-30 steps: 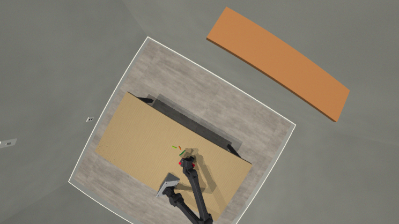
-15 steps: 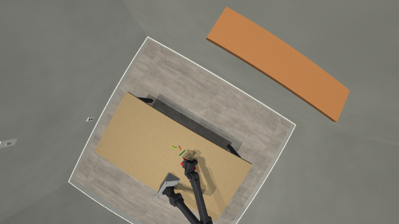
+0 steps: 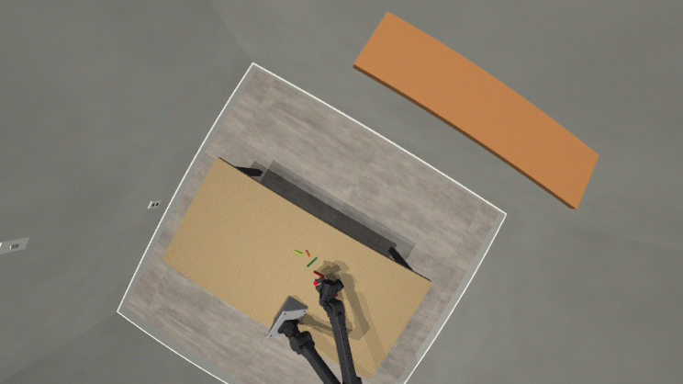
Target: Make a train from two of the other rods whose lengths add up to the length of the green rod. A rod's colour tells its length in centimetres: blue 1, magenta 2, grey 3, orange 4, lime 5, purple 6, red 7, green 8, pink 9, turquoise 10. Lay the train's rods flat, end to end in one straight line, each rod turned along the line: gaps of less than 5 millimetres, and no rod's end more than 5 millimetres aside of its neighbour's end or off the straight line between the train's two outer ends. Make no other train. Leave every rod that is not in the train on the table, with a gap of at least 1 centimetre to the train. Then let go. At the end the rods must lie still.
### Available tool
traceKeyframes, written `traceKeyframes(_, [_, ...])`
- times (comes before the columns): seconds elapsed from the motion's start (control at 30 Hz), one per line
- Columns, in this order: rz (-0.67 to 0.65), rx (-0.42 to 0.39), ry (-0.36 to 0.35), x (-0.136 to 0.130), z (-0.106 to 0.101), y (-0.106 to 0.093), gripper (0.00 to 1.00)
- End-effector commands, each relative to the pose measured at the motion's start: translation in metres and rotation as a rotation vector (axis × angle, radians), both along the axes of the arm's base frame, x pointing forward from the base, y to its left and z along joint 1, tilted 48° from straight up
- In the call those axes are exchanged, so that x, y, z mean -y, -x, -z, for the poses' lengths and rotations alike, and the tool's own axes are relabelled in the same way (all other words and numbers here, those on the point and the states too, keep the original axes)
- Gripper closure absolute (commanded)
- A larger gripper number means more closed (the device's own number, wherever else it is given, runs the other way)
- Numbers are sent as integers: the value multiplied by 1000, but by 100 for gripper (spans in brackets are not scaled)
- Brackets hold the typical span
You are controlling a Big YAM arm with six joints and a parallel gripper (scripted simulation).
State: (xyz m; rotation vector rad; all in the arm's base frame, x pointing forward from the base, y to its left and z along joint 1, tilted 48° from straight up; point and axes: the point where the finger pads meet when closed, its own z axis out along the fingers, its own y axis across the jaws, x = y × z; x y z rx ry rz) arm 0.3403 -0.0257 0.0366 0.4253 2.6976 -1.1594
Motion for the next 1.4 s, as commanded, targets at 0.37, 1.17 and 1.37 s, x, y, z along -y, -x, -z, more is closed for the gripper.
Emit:
traceKeyframes(0.37, [228,245,-5,29,-28,22,0])
traceKeyframes(1.17, [271,308,-9,30,-33,22,67])
traceKeyframes(1.37, [271,308,-9,30,-33,22,67])
